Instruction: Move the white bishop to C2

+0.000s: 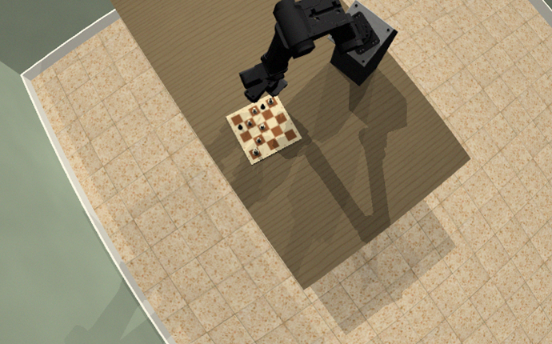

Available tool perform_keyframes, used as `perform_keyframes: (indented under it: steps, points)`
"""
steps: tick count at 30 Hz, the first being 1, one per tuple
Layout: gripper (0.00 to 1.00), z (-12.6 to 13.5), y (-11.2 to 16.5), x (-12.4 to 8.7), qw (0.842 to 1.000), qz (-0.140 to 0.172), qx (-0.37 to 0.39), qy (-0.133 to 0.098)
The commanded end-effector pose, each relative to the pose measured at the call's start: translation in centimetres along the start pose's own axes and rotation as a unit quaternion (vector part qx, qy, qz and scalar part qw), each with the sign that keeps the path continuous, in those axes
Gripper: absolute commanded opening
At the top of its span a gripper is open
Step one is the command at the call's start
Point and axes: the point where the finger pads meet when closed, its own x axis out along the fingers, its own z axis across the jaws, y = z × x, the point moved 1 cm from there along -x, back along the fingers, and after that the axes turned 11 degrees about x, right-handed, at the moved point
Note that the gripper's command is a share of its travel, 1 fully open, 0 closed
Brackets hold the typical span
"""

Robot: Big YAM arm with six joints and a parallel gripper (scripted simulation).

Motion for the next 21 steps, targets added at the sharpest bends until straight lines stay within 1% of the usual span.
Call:
perform_keyframes:
  steps: [1,10,21]
  points:
    - [0.36,-0.5,-0.4,-0.1,1.000,-0.007,0.008,0.005]
    - [0.36,0.1,-0.6,0.7,1.000,-0.006,0.001,0.000]
    - [0.36,0.1,-0.5,1.7,1.000,-0.006,0.001,0.000]
